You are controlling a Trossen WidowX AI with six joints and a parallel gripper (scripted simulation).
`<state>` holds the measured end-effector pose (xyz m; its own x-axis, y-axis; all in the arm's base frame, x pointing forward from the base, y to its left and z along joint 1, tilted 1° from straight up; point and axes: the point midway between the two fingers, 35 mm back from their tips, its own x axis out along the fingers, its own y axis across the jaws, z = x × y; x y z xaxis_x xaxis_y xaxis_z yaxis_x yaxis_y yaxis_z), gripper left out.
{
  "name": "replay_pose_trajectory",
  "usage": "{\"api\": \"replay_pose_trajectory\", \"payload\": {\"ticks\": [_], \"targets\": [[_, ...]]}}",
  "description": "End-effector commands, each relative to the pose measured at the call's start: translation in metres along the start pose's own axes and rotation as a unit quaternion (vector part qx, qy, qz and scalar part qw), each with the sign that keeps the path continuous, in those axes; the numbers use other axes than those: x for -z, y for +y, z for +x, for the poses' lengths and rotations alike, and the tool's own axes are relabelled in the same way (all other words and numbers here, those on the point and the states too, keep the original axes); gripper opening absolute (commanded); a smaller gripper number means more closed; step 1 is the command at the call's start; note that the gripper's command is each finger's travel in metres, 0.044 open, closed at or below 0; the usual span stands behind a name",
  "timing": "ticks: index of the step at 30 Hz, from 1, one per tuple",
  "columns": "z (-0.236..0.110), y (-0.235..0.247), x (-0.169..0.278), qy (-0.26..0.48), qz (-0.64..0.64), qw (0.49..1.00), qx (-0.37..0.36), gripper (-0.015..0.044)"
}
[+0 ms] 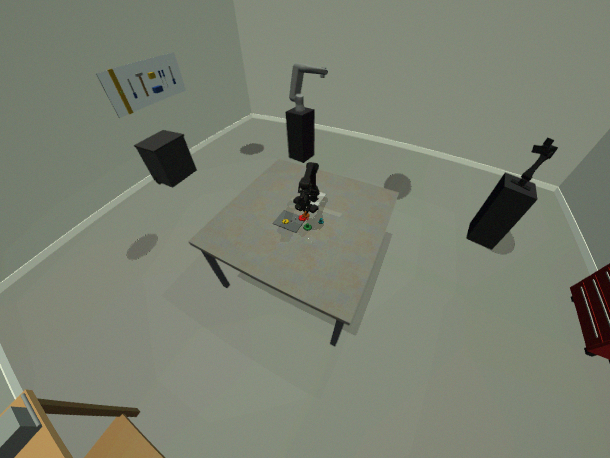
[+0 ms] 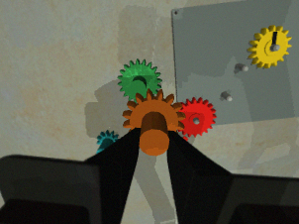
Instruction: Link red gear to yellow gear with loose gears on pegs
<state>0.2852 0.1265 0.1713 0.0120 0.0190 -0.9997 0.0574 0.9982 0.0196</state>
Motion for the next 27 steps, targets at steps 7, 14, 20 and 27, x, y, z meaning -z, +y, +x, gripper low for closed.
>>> {"api": "replay_pose_trajectory", "payload": {"ticks": [7,14,20,27], "targets": [[0.010,-0.022,-0.004,-0.003,0.000,1.000,-0.001,0.0000],[0.017,-0.039,-0.007,-0.004,0.001,1.000,0.000,0.0000],[0.024,-0.053,-0.008,-0.004,0.003,1.000,0.000,0.0000],[0.032,-0.069,-0.007,-0.004,0.005,1.000,0.001,0.0000]]}}
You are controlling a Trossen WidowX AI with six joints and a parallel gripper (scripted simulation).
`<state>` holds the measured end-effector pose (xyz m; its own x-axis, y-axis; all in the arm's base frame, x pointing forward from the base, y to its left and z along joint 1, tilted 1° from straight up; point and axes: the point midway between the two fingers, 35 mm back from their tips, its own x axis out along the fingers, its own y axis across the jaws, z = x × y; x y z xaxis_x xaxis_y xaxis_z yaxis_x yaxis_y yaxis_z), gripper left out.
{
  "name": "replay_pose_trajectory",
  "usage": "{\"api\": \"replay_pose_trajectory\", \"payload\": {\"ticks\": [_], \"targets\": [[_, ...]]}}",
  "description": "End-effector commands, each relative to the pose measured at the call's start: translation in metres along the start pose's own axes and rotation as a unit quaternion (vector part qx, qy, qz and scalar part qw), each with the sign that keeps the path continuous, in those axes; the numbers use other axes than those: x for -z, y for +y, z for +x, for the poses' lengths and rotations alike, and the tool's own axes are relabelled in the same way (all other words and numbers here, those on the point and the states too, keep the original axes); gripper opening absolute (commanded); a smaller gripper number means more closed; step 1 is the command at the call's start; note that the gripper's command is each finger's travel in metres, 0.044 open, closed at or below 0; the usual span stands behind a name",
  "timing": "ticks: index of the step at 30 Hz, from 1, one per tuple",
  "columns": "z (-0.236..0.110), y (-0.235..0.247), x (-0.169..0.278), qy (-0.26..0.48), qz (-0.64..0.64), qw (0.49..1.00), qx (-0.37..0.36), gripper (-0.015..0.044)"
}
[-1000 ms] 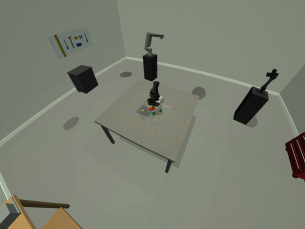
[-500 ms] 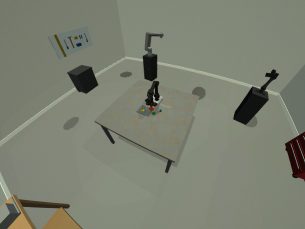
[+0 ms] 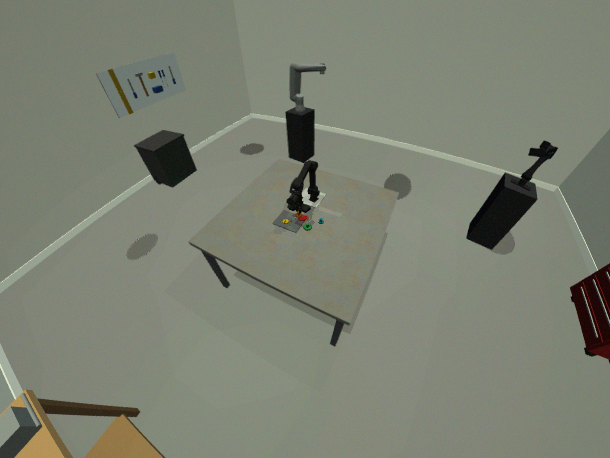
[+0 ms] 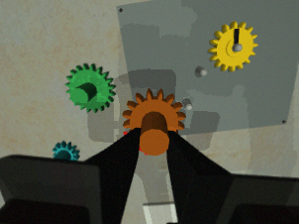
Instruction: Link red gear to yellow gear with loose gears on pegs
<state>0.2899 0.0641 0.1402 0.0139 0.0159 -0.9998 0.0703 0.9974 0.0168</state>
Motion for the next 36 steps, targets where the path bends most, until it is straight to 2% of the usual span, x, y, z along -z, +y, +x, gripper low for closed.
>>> {"api": "replay_pose_trajectory", "payload": {"ticks": [1,17,36], "targets": [[0.003,-0.009,0.000,-0.003,-0.002,1.000,0.000,0.0000],[0.021,-0.044,0.005,-0.004,0.002,1.000,0.002,0.0000],[0.020,-0.044,0.005,-0.004,0.002,1.000,0.002,0.0000]]}}
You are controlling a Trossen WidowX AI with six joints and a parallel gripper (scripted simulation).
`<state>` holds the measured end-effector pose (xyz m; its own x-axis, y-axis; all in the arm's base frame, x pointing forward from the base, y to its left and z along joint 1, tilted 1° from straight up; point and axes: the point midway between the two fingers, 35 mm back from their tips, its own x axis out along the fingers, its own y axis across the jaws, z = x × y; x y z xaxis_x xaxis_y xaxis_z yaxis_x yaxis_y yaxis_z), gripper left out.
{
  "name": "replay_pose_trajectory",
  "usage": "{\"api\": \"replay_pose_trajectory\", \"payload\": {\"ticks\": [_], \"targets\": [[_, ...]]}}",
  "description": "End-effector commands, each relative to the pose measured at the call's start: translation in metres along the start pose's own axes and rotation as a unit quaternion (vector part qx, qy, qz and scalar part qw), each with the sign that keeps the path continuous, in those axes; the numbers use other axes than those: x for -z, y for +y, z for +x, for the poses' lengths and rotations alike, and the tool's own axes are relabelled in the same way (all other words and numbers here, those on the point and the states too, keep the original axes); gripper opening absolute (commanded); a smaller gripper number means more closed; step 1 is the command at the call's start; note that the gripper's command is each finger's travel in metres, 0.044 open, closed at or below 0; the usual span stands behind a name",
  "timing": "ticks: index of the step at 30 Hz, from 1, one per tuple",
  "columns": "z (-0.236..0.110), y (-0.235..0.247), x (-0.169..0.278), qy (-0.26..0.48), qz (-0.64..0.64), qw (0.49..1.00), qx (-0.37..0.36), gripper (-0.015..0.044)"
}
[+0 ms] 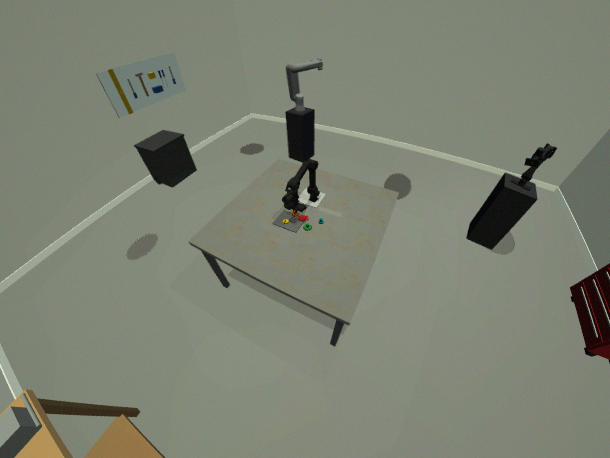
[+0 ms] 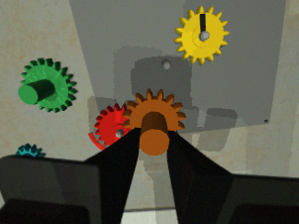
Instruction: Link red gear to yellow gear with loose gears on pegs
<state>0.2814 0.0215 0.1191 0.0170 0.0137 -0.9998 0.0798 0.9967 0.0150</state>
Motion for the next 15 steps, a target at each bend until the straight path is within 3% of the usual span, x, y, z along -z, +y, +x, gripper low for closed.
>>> {"api": "replay_pose_trajectory", "payload": {"ticks": [1,15], "targets": [[0.000,0.000,-0.001,-0.002,-0.003,1.000,0.001,0.0000],[0.013,0.000,0.000,-0.002,-0.074,0.997,0.001,0.0000]]}}
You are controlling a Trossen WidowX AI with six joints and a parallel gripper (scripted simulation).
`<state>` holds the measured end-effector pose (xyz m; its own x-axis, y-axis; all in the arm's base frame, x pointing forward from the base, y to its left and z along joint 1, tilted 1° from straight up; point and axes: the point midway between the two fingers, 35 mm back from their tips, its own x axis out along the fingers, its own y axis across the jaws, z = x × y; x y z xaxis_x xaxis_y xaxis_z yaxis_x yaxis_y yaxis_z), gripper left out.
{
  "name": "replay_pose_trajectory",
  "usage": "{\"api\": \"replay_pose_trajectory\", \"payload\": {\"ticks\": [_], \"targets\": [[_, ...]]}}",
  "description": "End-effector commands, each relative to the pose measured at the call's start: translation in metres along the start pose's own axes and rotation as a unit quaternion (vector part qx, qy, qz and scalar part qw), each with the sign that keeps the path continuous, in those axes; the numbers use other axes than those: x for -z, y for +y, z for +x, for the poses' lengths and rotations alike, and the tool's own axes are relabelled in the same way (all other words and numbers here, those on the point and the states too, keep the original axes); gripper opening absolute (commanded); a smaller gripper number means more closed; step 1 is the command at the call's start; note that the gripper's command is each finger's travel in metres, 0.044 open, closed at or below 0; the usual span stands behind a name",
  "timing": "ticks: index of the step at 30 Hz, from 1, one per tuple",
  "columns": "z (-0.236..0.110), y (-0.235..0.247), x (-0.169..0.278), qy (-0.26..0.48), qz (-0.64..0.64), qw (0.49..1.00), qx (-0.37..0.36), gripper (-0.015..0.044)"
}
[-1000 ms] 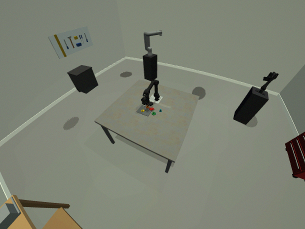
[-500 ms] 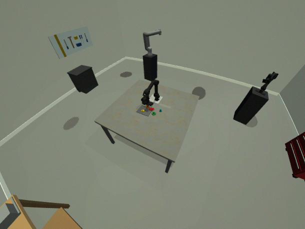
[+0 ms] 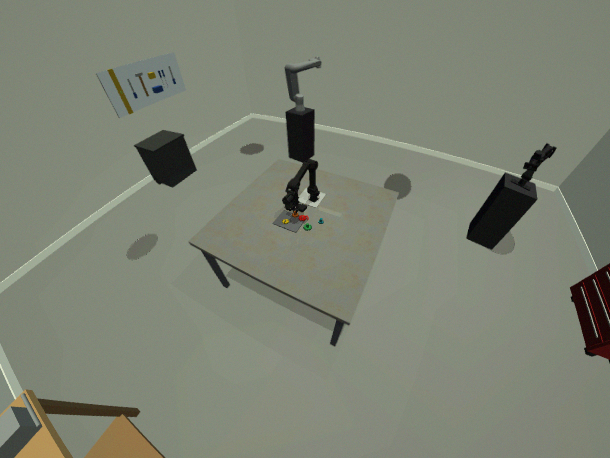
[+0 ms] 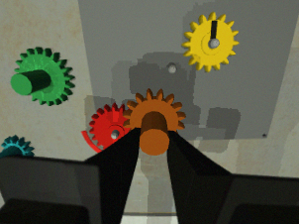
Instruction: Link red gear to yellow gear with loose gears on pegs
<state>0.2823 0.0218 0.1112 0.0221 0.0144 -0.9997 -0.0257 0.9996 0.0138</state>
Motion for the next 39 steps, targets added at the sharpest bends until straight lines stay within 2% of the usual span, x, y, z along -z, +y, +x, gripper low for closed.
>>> {"api": "replay_pose_trajectory", "payload": {"ticks": [1,10,26,39], "targets": [[0.006,-0.001,0.001,0.001,-0.026,1.000,0.002,0.0000],[0.019,-0.001,0.000,0.001,-0.016,1.000,0.002,0.0000],[0.035,-0.001,0.001,0.001,0.145,0.989,0.002,0.0000],[0.038,0.000,0.000,0.001,0.058,0.998,0.002,0.0000]]}}
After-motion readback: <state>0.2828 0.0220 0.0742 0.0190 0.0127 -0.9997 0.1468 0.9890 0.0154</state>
